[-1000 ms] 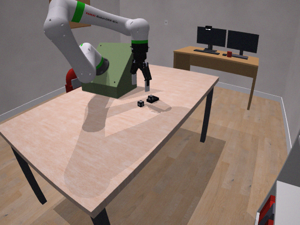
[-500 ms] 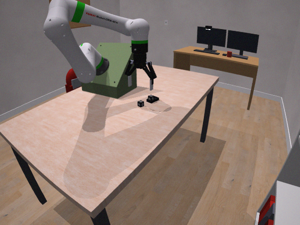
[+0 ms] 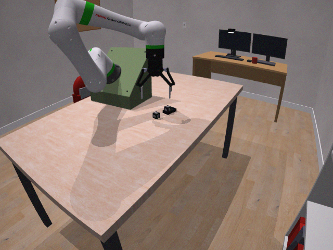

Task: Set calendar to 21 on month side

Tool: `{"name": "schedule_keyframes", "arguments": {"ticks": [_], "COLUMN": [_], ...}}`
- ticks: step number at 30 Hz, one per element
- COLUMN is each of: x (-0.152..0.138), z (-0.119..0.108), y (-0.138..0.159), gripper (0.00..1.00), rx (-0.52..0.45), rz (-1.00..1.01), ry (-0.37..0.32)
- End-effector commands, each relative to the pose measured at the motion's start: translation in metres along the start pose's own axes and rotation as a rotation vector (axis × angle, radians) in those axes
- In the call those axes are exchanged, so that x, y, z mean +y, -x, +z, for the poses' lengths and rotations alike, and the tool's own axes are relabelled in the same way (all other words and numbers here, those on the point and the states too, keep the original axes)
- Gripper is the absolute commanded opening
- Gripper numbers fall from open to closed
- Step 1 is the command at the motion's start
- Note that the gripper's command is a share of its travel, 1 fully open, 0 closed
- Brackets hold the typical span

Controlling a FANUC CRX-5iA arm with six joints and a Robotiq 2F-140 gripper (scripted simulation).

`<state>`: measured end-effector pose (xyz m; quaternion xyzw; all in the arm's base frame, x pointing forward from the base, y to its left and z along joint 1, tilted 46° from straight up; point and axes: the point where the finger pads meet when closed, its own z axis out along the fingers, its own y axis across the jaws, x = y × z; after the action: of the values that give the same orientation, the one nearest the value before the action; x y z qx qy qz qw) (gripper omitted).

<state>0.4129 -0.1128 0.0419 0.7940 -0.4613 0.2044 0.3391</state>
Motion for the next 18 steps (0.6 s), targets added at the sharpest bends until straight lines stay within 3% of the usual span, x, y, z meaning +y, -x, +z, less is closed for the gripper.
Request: {"name": "schedule_keyframes", "arguments": {"ticks": [1, 17, 18], "x": [-0.0001, -0.0001, -0.0001], "z": [0.0001, 0.0011, 0.0013], "y": [0.0000, -0.0001, -0.0001], "gripper": [1.00, 1.00, 1.00], "rx": [-0.011, -0.011, -0.011], "rz": [-0.173, -0.629, -0.729], "ry": [0.001, -0.001, -0.002]}}
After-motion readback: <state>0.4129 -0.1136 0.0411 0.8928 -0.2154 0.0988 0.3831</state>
